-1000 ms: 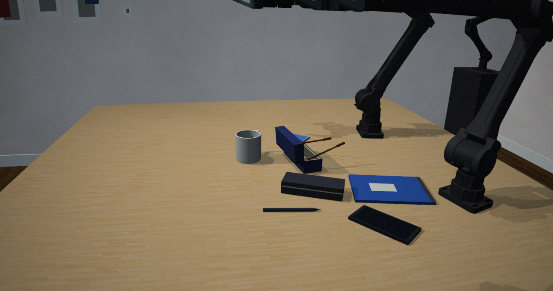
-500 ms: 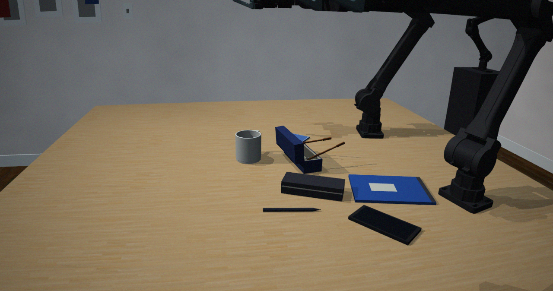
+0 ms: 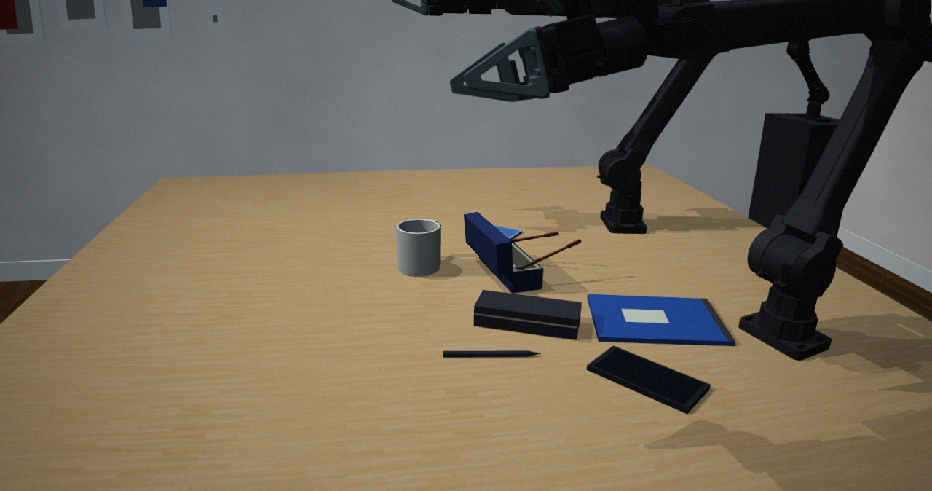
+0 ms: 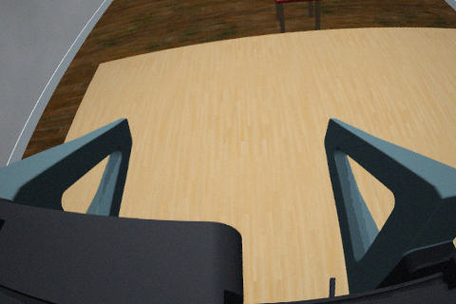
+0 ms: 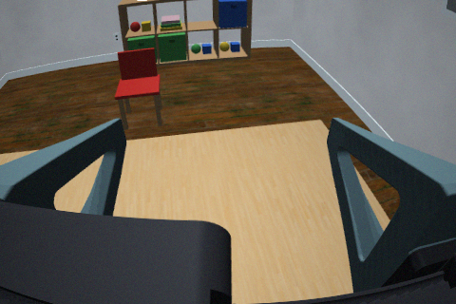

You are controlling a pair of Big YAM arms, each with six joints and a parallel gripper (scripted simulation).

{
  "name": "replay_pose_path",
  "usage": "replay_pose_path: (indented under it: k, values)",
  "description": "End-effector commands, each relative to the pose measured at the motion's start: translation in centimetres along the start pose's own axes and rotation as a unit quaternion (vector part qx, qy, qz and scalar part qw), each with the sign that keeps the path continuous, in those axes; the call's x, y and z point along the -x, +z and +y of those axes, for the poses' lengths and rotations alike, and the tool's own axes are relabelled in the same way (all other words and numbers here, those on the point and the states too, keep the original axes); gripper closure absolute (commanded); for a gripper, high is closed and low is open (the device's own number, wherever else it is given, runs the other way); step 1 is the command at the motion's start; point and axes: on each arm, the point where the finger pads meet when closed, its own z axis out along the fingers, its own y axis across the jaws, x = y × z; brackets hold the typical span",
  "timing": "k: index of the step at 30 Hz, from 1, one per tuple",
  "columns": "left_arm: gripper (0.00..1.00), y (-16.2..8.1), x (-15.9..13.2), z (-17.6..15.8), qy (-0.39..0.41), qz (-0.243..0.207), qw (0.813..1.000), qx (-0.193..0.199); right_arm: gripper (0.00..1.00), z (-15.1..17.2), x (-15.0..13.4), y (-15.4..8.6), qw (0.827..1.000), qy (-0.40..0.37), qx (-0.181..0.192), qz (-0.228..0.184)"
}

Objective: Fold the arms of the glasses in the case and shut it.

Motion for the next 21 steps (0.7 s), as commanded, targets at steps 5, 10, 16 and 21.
replay_pose_path:
  k: [5, 10, 16, 21]
  values:
    - [0.04, 1.1, -3.8, -4.3, 0.079, 0.044, 0.994, -0.06, 0.0, -0.6, 1.7, -0.3, 1.0, 0.009, -0.004, -0.02]
    - [0.04, 2.0, -7.4, -8.7, 0.127, 0.08, 0.98, -0.131, 0.0, -0.6, 1.7, -0.3, 1.0, 0.009, -0.004, -0.02]
    - [0.04, 1.7, -12.5, -13.8, 0.18, 0.117, 0.952, -0.219, 0.0, -0.6, 1.7, -0.3, 1.0, 0.009, -0.004, -0.02]
    - [0.04, 1.0, -13.2, -15.9, 0.206, 0.116, 0.937, -0.256, 0.0, -0.6, 1.7, -0.3, 1.0, 0.009, -0.004, -0.02]
